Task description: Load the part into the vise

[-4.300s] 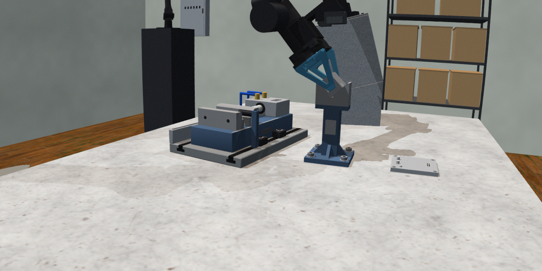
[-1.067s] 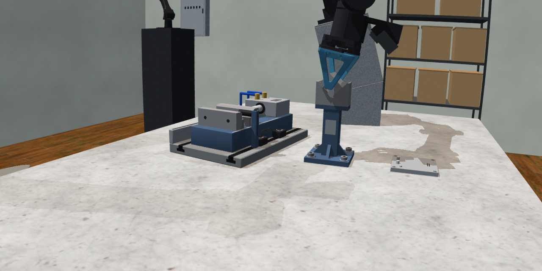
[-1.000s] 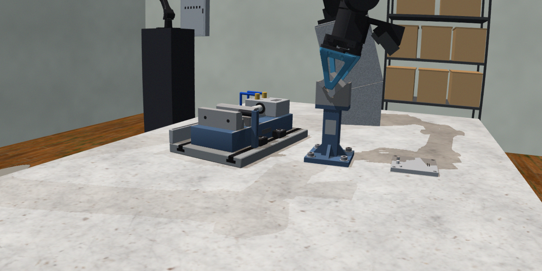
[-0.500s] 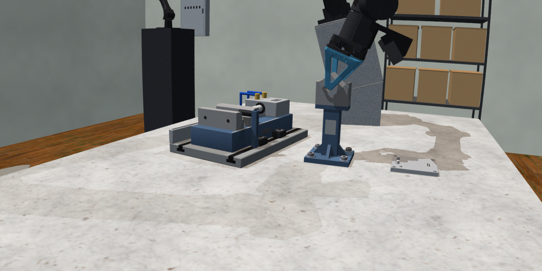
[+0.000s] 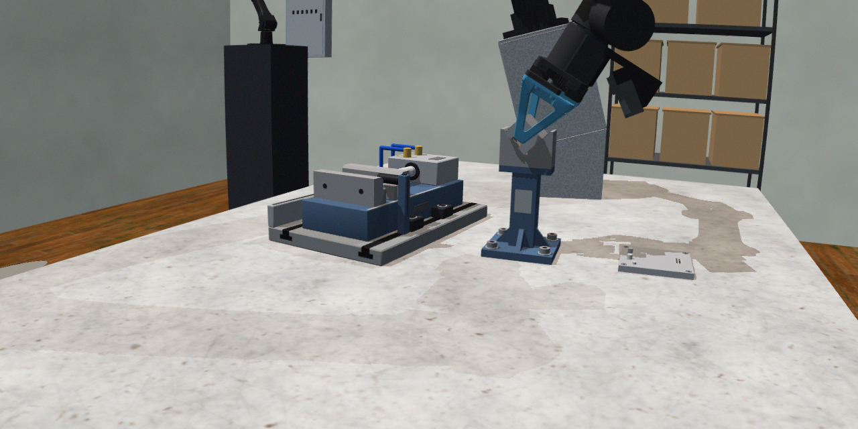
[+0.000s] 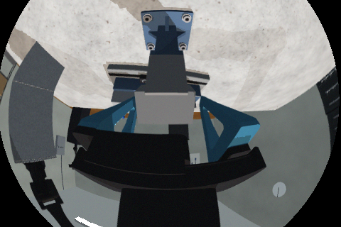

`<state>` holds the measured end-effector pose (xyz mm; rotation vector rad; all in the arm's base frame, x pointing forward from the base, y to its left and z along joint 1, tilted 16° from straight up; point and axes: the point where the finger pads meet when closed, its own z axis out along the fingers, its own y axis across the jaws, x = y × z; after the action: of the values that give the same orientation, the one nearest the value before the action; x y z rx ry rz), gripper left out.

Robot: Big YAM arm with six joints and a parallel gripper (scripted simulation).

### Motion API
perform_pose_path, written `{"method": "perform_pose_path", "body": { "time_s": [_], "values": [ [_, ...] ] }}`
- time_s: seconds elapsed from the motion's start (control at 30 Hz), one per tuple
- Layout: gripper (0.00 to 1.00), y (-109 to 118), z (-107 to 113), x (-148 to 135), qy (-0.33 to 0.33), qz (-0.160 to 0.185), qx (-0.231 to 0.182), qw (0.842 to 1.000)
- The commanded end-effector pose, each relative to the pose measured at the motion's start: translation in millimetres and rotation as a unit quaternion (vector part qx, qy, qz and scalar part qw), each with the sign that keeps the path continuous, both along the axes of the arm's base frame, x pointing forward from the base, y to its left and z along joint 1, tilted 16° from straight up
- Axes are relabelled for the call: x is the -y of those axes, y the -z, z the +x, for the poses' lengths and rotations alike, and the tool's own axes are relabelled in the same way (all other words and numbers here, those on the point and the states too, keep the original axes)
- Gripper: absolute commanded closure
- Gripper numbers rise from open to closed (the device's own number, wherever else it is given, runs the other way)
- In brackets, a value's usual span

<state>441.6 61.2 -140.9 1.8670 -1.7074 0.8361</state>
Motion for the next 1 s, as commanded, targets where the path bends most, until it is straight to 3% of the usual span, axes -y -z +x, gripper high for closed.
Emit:
{"method": "perform_pose_path", "body": {
  "time_s": [0.0,0.27,0.97],
  "values": [
    [0.19,2.3,4.1,-10.7,0.005,-0.012,0.008,1.000],
    [0.19,2.7,4.3,-1.4,0.016,-0.041,0.010,0.999],
    [0.19,3.0,2.7,-10.7,0.009,-0.098,0.017,0.995]
  ]
}}
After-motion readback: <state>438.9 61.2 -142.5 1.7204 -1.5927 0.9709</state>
